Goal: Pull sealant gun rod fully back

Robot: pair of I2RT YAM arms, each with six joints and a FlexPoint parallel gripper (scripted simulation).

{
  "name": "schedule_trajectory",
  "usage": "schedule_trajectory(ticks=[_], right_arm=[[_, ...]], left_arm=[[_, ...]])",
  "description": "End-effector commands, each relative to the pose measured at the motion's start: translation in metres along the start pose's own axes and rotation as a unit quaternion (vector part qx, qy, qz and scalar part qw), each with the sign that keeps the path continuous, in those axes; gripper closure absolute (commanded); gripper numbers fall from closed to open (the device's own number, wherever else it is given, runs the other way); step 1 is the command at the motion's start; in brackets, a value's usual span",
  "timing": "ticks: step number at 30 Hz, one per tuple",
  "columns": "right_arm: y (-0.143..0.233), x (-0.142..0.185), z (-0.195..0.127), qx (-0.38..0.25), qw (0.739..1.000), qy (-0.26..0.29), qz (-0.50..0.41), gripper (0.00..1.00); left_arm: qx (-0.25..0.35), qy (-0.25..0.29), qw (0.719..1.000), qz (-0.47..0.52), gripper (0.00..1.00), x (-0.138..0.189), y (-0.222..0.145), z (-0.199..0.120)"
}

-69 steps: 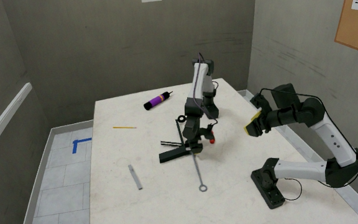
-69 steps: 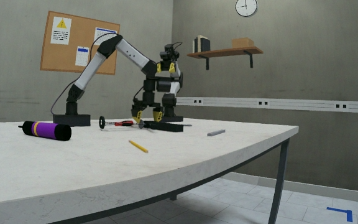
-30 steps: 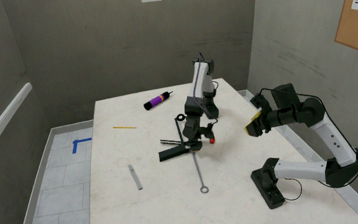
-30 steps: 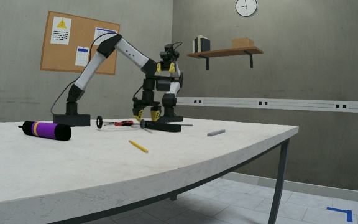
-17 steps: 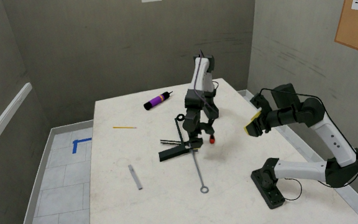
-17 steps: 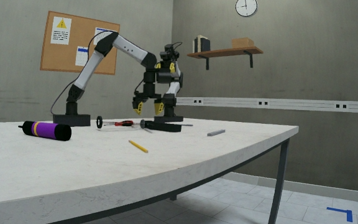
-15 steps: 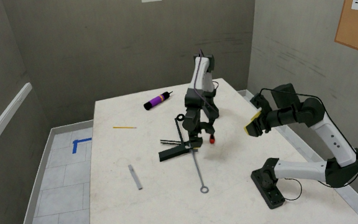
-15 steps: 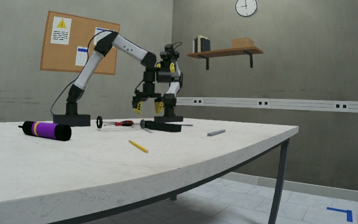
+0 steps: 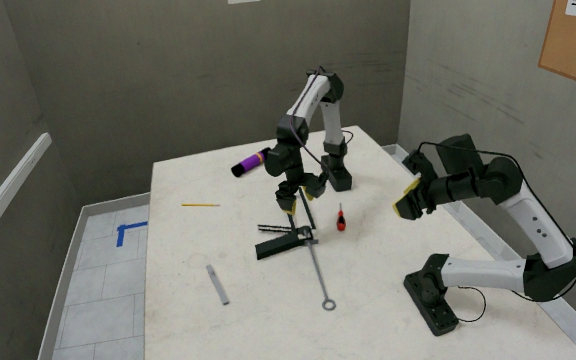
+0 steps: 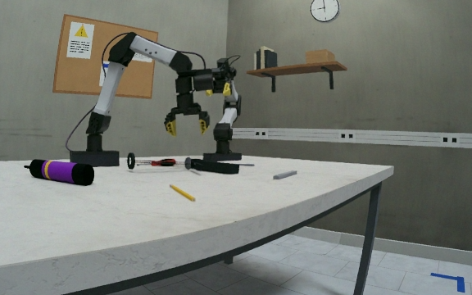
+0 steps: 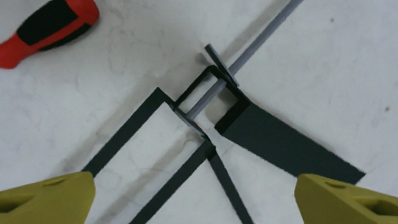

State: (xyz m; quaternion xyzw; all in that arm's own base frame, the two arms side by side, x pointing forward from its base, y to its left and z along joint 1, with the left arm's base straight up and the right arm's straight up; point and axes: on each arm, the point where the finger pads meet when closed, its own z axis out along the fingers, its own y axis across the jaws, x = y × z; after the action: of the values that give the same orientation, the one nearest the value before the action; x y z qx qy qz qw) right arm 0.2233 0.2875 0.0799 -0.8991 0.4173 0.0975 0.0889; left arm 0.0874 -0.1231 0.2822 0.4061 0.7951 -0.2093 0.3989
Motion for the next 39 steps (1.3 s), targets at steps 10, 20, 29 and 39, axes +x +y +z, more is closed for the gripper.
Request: schedule_trajectory(ticks=[10,20,29,39], right_arm=[[0.018,0.016,-0.034,0.065,0.960,-0.085,0.259,0.00],[0.025,0.022,-0.030,0.055,0.958,-0.077,0.271,0.00],[0.025,0.022,-0.030,0.055,0.958,-0.077,0.271,0.00],[0.021,0.021,-0.034,0.061,0.958,-0.079,0.268,0.00]], left_arm=[[0.000,-0.006,1.000,0.006,0.34,-0.005,0.000,-0.001],[0.000,-0.006,1.000,0.006,0.34,-0.005,0.000,-0.001],[0.000,-0.006,1.000,0.006,0.34,-0.005,0.000,-0.001],[0.000,-0.006,1.000,0.006,0.34,-0.005,0.000,-0.001]])
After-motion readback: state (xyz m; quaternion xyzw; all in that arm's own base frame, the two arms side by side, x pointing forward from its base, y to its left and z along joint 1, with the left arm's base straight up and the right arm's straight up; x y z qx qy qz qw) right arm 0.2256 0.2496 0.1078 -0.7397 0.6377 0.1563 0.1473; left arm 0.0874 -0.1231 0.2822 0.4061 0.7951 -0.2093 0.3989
